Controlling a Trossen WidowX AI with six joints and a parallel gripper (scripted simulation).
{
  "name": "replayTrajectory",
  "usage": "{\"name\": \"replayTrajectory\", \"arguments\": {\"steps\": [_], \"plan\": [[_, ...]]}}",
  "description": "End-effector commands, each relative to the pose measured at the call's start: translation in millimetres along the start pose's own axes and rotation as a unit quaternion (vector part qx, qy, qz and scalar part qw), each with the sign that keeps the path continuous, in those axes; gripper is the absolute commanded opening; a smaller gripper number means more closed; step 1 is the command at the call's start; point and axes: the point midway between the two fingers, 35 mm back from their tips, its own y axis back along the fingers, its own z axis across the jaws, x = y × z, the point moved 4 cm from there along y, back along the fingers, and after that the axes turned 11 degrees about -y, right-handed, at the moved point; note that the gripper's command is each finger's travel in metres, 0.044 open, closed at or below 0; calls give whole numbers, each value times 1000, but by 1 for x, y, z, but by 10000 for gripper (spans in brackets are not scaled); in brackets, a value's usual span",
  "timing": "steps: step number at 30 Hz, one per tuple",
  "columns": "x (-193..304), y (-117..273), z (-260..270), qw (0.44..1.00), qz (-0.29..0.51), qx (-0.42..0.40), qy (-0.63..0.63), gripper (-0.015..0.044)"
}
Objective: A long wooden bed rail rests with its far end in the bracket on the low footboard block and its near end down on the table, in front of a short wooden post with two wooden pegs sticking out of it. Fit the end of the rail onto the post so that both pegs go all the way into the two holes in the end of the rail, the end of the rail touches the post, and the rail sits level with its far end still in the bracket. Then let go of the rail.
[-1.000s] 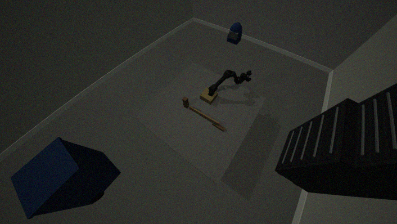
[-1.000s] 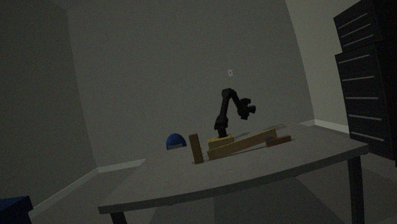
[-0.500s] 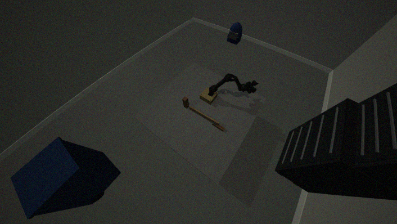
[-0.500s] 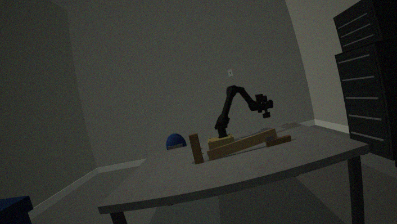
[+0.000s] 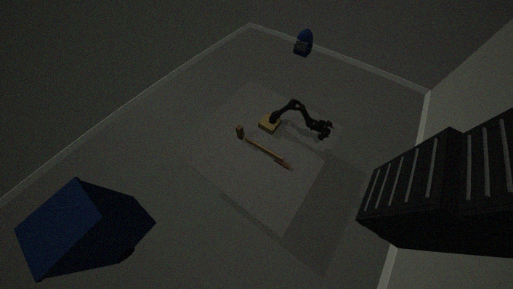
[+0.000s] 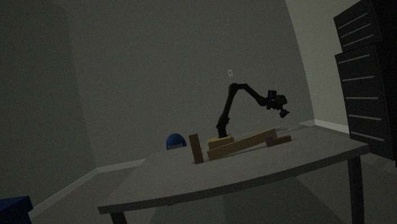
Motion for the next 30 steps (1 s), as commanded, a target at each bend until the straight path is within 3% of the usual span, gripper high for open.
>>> {"name": "replayTrajectory", "arguments": {"steps": [1,9,16,20,24,30], "plan": [[-43,21,-26,997,-39,48,45,440],[-134,96,-90,968,-106,177,141,440],[-189,185,-148,923,-118,306,200,440],[-208,242,-179,894,-105,376,222,440],[-219,272,-182,892,-148,382,192,440],[-220,323,-207,863,-117,442,215,440]]}}
